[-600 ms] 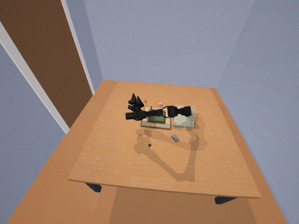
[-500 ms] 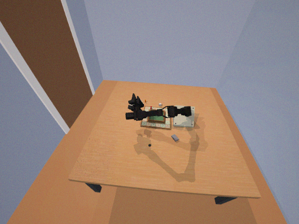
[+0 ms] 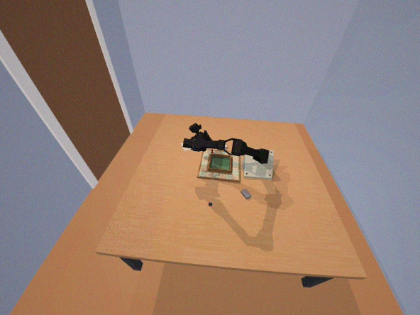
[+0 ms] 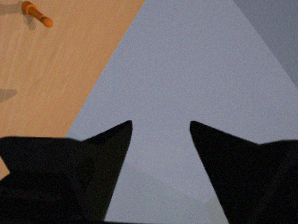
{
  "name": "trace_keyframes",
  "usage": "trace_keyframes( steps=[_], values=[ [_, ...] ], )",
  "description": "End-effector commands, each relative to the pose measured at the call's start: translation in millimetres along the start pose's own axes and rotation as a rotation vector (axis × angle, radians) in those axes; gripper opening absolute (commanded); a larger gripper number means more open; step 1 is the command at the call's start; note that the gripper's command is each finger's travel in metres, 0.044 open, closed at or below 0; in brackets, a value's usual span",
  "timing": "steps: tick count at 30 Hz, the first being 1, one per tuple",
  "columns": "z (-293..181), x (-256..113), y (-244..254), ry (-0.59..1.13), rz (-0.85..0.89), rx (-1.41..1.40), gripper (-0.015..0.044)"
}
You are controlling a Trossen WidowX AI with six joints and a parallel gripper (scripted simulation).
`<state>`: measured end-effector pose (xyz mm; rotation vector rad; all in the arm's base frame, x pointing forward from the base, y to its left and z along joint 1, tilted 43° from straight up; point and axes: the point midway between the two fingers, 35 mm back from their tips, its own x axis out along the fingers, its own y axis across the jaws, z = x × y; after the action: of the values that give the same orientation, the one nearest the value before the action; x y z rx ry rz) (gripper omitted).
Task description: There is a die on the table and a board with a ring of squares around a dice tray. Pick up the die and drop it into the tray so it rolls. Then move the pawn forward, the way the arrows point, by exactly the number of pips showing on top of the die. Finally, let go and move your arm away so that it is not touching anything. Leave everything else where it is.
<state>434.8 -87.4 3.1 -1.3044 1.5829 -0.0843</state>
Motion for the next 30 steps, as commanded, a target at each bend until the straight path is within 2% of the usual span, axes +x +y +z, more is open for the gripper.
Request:
trace_keyframes(
  steps=[1, 7, 12, 17, 19, 30],
  values=[
    [-20.3, 47.2, 38.8, -0.013, 0.238, -0.050, 0.0275],
    [-36.8, 82.8, 89.4, -0.119, 0.548, -0.050, 0.0275],
    [-53.0, 97.7, 149.1, -0.303, 0.964, 0.049, 0.0275],
    [-68.2, 81.6, 189.6, -0.597, 1.433, 0.347, 0.0275],
    [-70.0, 78.6, 190.9, -0.643, 1.489, 0.404, 0.0275],
    [-60.8, 76.0, 204.8, -0.644, 1.489, 0.404, 0.0275]
  ],
)
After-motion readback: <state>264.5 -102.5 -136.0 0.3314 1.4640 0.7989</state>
